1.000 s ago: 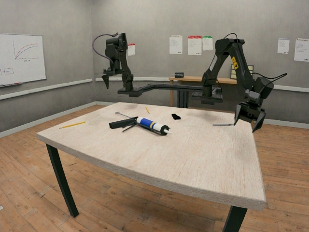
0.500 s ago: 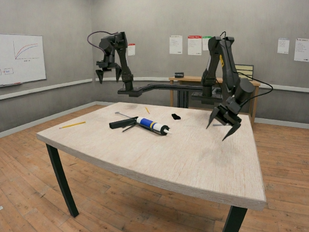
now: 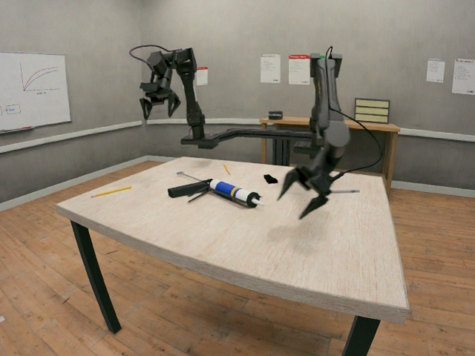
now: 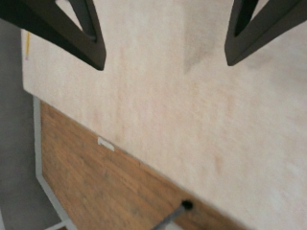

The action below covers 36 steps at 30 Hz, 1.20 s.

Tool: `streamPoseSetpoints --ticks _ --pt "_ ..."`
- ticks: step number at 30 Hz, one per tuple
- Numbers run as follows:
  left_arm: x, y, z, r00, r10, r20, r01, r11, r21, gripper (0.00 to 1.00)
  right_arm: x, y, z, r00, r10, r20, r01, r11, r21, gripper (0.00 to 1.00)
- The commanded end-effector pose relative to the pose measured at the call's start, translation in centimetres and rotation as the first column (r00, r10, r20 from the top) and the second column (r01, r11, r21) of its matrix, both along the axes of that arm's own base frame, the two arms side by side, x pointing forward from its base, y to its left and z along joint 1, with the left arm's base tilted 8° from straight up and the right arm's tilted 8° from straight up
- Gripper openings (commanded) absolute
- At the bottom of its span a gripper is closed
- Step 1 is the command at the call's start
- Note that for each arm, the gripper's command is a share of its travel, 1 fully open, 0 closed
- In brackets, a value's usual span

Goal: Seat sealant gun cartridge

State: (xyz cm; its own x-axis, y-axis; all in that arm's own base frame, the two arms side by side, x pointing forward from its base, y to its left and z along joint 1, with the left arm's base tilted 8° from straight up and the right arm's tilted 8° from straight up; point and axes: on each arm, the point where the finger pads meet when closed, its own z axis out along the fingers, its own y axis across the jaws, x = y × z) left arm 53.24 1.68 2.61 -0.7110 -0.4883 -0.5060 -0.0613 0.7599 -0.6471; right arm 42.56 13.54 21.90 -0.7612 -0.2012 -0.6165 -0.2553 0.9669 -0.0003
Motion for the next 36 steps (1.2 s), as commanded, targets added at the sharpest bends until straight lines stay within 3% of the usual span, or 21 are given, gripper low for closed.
streamPoseSetpoints --ticks 1,15,18,20,23,29,36 --pt "0.4 -0.1 1.4 0.996 0.069 -0.063 -0.070 0.997 -0.030 0.73 0.9 0.2 3.1 0.993 0.009 0.115 -0.013 0.999 0.041 1.00" --pt "-2.3 -9.5 -0.9 0.907 0.172 -0.384 -0.220 0.972 -0.085 0.73 1.2 -3.1 7.8 0.947 -0.064 0.316 0.034 0.995 0.099 1.00" --pt "-2.6 -10.1 -1.0 0.897 0.180 -0.404 -0.232 0.969 -0.083 0.73 1.2 -3.4 8.1 0.941 -0.069 0.331 0.037 0.994 0.103 1.00" --pt "-3.5 -11.4 -2.3 0.866 0.197 -0.460 -0.257 0.964 -0.070 0.73 1.2 -3.7 8.7 0.932 -0.076 0.353 0.040 0.993 0.110 1.00" --pt "-4.4 -13.4 -1.2 0.842 0.222 -0.492 -0.289 0.955 -0.064 0.73 1.0 -4.6 9.7 0.913 -0.095 0.397 0.051 0.991 0.121 1.00" --pt "-7.1 -17.0 -2.6 0.750 0.288 -0.595 -0.360 0.933 -0.003 0.73 0.5 -6.3 12.0 0.864 -0.130 0.487 0.068 0.988 0.142 1.00" --pt "-9.4 -19.5 -3.2 0.675 0.353 -0.648 -0.416 0.907 0.061 0.73 0.0 -7.6 14.2 0.813 -0.155 0.560 0.078 0.984 0.160 1.00"
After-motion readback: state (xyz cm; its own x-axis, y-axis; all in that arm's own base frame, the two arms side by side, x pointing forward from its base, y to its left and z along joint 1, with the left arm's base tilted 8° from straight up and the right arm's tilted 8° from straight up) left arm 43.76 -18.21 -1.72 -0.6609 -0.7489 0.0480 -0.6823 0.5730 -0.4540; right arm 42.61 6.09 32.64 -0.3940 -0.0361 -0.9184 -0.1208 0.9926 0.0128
